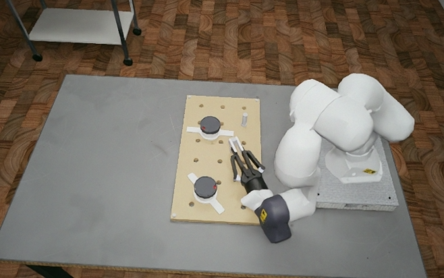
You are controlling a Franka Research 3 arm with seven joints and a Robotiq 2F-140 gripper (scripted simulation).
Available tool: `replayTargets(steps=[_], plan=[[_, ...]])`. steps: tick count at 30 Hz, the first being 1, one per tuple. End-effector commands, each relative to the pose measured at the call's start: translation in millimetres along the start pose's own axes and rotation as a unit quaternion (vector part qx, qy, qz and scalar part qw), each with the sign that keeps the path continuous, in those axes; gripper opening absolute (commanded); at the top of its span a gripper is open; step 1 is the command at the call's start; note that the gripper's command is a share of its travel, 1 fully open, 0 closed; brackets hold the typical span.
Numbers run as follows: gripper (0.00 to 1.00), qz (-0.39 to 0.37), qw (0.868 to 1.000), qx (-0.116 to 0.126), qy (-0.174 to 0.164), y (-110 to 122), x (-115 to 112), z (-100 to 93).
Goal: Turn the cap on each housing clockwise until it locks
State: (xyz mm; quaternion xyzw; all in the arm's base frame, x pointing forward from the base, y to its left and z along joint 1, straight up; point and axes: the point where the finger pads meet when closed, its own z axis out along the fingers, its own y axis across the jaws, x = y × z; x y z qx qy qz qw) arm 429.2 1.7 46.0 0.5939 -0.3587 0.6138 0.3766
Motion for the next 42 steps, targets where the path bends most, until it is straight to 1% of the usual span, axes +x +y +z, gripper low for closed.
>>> replayTargets(steps=[1, 13, 14, 42], plan=[[0.1, 0.003, 1.0, 0.001, 0.002, -1.1, 1.3, 0.7], [0.1, 0.003, 1.0, 0.001, 0.002, -1.1, 1.3, 0.7], [0.36, 0.003, 1.0, 0.001, 0.002, -1.1, 1.3, 0.7], [0.36, 0.003, 1.0, 0.001, 0.002, -1.1, 1.3, 0.7]])
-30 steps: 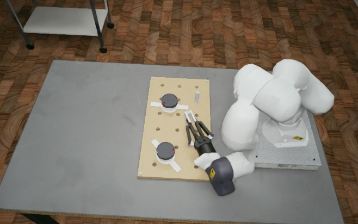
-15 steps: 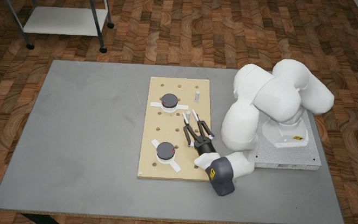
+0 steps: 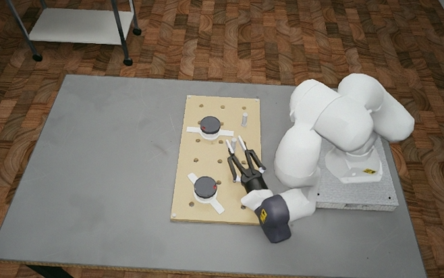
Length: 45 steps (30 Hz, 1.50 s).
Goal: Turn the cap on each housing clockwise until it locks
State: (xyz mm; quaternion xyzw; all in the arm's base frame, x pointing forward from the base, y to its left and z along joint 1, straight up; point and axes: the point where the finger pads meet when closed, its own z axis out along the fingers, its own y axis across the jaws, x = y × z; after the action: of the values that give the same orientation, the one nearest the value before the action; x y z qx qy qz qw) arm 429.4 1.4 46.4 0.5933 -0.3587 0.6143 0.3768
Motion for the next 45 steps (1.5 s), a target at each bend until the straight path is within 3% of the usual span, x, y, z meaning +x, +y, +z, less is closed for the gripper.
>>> replayTargets(steps=[1, 22, 45], plan=[[0.36, 0.003, 1.0, 0.001, 0.002, -1, 1, 0.2], [0.36, 0.003, 1.0, 0.001, 0.002, -1, 1, -10.6], [0.36, 0.003, 1.0, 0.001, 0.002, -1, 1, -47.0]])
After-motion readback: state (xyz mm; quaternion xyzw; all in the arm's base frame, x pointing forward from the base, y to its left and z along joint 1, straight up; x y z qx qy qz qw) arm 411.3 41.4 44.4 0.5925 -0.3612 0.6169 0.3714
